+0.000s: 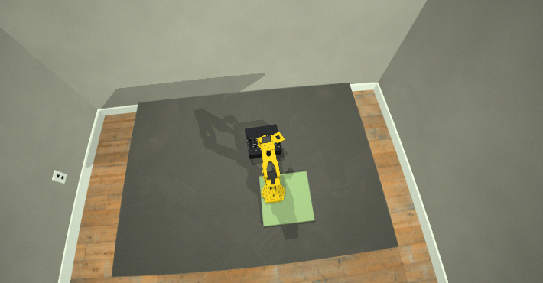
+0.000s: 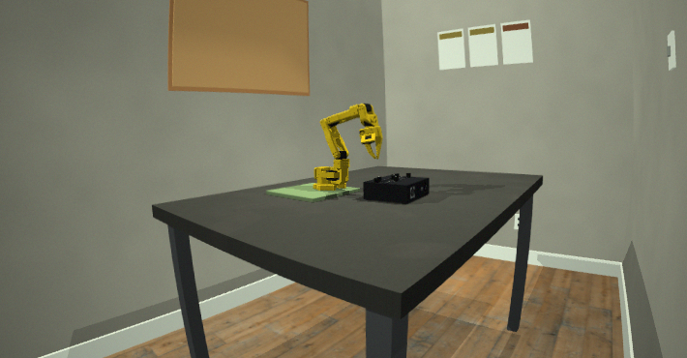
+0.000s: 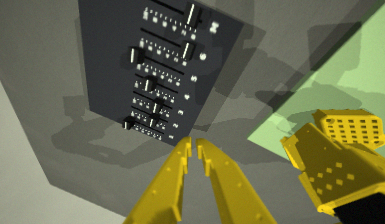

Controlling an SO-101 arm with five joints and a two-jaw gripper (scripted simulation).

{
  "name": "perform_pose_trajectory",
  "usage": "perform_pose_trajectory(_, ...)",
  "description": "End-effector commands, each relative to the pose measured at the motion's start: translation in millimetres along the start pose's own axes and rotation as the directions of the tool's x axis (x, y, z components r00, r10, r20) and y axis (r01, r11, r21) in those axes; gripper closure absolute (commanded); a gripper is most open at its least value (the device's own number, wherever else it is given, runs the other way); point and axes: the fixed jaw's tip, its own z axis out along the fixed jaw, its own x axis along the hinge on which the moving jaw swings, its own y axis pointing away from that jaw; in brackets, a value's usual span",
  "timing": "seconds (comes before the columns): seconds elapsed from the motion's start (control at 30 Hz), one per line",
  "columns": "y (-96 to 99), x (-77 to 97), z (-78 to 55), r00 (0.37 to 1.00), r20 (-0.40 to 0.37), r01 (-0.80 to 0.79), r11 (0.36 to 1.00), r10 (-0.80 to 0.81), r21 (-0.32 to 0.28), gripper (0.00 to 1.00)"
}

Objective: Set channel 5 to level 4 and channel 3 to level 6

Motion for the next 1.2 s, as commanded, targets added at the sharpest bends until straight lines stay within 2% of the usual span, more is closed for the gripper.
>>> perform_pose_trajectory(0.0,0.6,1.5,-0.3,0.999,-0.007,0.04,0.999,-0.04,0.008,1.0)
perform_pose_trajectory(0.7,1.5,3.8,0.3,0.968,-0.012,0.25,0.968,-0.25,0.01,1.0)
perform_pose_trajectory(0.93,1.9,5.2,0.7,0.926,-0.016,0.377,0.926,-0.377,0.01,1.0)
perform_pose_trajectory(1.17,2.2,6.8,1.2,0.853,-0.022,0.522,0.853,-0.521,0.009,1.0)
